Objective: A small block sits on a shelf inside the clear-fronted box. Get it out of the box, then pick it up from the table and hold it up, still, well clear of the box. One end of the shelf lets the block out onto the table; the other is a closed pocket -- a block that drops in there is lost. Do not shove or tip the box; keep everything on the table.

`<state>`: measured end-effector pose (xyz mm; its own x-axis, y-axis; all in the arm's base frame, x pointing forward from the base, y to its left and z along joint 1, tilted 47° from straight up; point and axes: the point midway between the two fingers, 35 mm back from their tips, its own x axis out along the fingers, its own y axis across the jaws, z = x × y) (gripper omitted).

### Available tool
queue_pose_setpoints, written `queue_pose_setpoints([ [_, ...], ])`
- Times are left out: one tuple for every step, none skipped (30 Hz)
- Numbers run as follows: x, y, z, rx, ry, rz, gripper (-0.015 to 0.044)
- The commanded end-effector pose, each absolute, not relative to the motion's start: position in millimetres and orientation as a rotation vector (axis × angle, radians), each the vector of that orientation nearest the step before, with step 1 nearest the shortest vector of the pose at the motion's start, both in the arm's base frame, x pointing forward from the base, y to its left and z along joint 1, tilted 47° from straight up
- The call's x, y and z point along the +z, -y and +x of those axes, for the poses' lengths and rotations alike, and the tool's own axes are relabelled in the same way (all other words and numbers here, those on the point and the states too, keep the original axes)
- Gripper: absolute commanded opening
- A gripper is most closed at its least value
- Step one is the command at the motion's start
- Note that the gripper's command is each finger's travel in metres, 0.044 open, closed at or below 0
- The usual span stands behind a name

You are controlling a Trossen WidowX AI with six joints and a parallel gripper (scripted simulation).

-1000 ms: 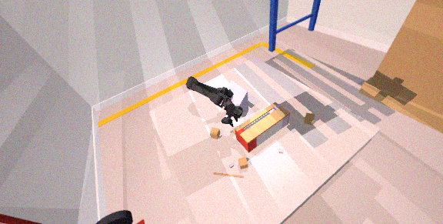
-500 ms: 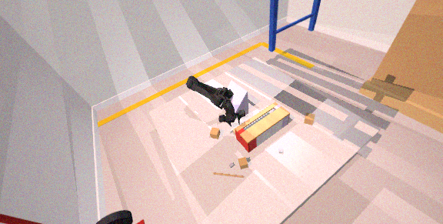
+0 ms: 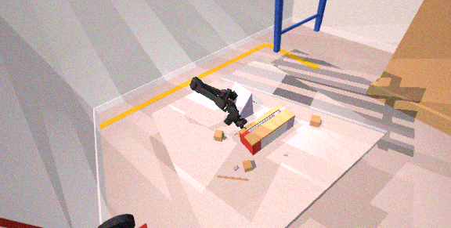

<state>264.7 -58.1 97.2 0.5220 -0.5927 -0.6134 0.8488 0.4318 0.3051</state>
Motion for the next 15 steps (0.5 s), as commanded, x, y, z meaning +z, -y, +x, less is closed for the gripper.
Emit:
queue_pose_setpoints([
  [87.0,64.3,266.7,-1.114,-0.014,1.467,0.0285],
  [86.8,65.0,266.9,-1.122,0.026,1.530,0.0285],
  [86.7,65.6,267.1,-1.129,0.065,1.591,0.0285],
  [86.5,66.3,267.3,-1.135,0.106,1.653,0.0285],
  [86.4,66.9,267.5,-1.140,0.147,1.715,0.0285],
  [86.3,67.5,267.7,-1.144,0.189,1.777,0.0285],
  [86.2,68.2,267.9,-1.147,0.231,1.837,0.0285],
  [86.0,68.8,268.1,-1.149,0.274,1.898,0.0285],
  [86.0,69.4,268.2,-1.151,0.317,1.958,0.0285],
  [85.9,69.8,268.4,-1.151,0.357,2.014,0.0285],
  [85.8,70.1,268.5,-1.151,0.377,2.040,0.0285],
  [85.8,70.2,268.5,-1.151,0.384,2.051,0.0285],
  [85.8,70.2,268.5,-1.151,0.384,2.051,0.0285],
  [85.8,70.2,268.5,-1.151,0.384,2.051,0.0285],
  [85.8,70.2,268.5,-1.151,0.384,2.051,0.0285],
])
